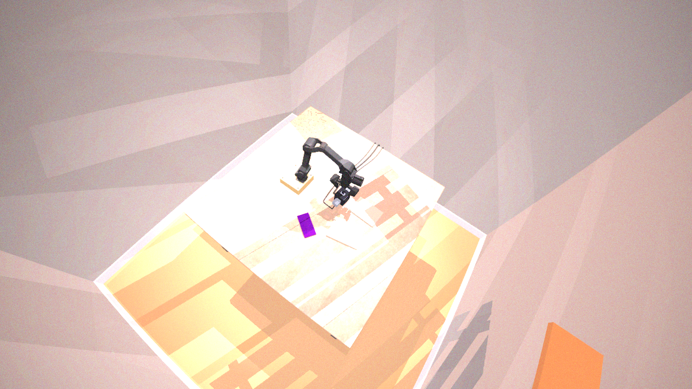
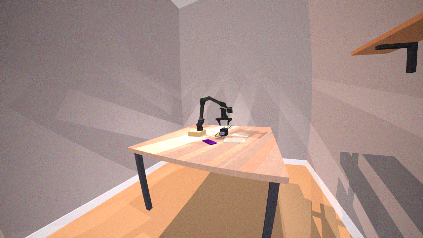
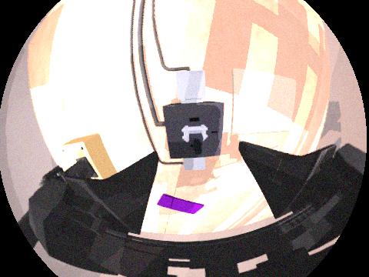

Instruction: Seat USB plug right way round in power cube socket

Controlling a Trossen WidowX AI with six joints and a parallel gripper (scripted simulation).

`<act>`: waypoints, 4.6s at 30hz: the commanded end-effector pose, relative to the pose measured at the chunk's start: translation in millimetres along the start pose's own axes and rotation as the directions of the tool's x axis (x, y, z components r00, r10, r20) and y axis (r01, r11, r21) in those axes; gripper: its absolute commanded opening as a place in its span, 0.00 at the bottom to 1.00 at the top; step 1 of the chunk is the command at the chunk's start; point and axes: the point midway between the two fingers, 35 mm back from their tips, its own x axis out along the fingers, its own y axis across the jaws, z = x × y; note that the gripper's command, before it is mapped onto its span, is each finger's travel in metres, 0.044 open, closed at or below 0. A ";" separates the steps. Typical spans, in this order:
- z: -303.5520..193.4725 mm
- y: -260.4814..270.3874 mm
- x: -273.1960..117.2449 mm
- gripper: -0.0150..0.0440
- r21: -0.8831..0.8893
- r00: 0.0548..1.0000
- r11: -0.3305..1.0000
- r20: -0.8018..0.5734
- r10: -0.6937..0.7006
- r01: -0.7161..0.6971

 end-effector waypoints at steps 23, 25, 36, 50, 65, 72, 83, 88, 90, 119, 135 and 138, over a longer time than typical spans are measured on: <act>0.0 0.1 0.2 0.25 0.000 1.000 1.000 0.000 0.001 -0.001; 0.0 0.1 0.2 0.25 0.000 1.000 1.000 0.000 0.001 -0.001; 0.0 0.3 0.3 0.25 0.000 1.000 1.000 0.000 0.001 -0.001; -0.1 0.2 -8.6 0.25 0.000 1.000 1.000 0.000 0.001 -0.001; -0.1 0.1 -18.7 0.25 0.000 1.000 1.000 0.000 0.001 -0.001; -0.1 0.1 -23.3 0.25 0.000 1.000 1.000 0.000 0.001 -0.001; -0.1 0.0 -29.7 0.25 0.000 1.000 1.000 0.000 0.001 -0.001; -0.2 0.4 -27.9 0.25 0.034 1.000 0.999 -0.001 0.004 -0.004; -0.2 0.6 -27.4 0.25 0.082 1.000 0.997 -0.001 0.005 -0.005; -0.2 0.6 -27.0 0.25 0.751 1.000 0.660 -0.001 0.005 -0.003; -0.2 0.6 -27.1 0.25 0.955 1.000 0.297 -0.001 0.005 -0.001; -0.2 0.6 -27.1 0.25 0.975 1.000 0.221 -0.001 0.005 0.000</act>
